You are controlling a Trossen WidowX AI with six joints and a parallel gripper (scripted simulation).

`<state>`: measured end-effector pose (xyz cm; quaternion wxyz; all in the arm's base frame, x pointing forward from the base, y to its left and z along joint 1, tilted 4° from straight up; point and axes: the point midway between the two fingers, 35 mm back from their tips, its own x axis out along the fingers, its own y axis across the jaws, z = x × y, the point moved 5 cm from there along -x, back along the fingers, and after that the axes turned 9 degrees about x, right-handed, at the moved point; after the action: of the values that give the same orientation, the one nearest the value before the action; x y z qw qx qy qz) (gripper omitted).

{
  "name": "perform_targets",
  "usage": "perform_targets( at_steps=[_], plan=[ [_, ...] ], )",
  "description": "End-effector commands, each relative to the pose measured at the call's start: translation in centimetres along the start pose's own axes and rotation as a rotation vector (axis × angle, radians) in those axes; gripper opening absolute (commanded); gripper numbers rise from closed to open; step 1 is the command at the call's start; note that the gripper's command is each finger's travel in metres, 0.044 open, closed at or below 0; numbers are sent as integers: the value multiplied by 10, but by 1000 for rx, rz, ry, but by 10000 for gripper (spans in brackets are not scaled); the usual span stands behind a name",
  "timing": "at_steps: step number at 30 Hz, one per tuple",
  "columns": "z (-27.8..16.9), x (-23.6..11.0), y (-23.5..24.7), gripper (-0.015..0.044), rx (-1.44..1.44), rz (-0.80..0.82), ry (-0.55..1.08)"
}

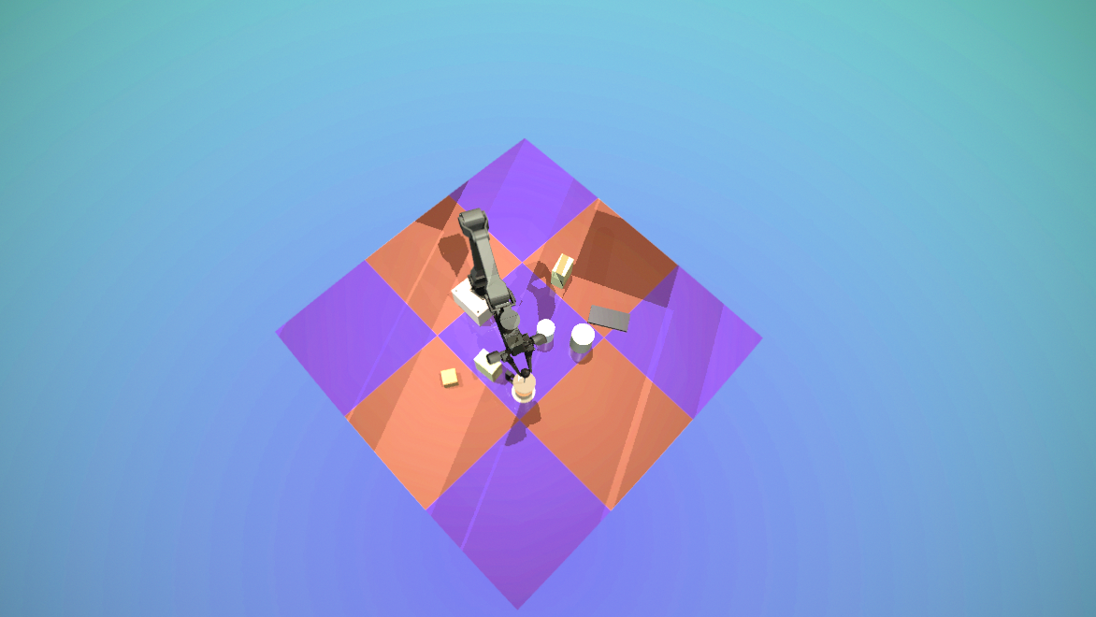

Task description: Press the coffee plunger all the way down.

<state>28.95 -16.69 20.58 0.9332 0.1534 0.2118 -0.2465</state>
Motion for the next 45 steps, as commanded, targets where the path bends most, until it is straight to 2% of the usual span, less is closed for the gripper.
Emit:
perform_targets(
  at_steps=[1, 45],
  plan=[
    [-20, 9, -4, 126, 6, -10, 47],
    [-74, 56, -11, 126, 6, -9, 46]
  ],
)
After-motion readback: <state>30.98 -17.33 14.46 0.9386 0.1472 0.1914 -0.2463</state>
